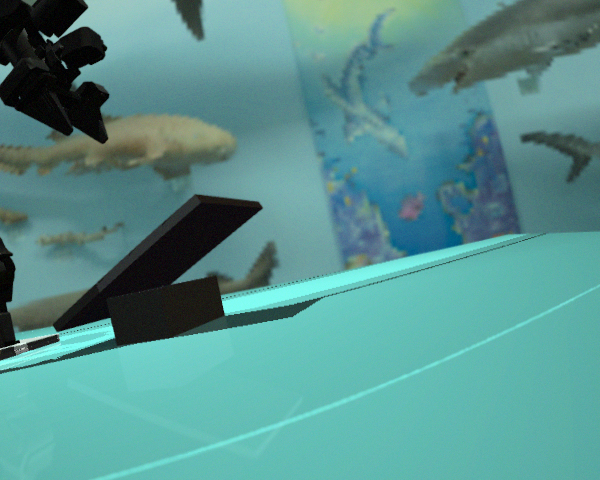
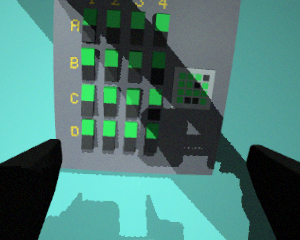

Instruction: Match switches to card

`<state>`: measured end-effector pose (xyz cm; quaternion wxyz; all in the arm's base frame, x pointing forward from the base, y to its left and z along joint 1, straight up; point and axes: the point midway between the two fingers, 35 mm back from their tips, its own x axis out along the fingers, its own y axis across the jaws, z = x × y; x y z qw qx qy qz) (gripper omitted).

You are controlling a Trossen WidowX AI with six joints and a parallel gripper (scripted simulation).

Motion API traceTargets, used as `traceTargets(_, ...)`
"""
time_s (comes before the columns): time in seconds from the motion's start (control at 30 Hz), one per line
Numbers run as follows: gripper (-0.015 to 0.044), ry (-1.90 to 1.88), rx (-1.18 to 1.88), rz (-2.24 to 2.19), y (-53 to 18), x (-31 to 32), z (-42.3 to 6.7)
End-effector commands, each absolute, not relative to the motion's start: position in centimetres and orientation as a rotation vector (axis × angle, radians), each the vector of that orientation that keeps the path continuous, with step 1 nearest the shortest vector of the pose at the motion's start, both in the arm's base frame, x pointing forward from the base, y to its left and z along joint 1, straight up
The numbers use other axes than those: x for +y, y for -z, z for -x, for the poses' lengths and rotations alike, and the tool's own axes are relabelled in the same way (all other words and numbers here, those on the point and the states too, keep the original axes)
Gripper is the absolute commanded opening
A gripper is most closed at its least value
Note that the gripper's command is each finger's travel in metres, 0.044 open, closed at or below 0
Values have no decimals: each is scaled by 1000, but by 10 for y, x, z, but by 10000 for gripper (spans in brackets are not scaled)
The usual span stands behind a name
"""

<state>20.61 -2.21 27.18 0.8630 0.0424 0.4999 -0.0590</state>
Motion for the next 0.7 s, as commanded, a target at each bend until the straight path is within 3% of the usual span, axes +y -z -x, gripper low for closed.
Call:
traceTargets(0.0,374,124,1049,-89,-271,-22,-207)
traceTargets(0.3,137,140,1104,-100,-203,19,-297)
traceTargets(0.47,6,143,1106,-104,-196,24,-303)
traceTargets(0.67,0,144,1081,-102,-166,22,-316)
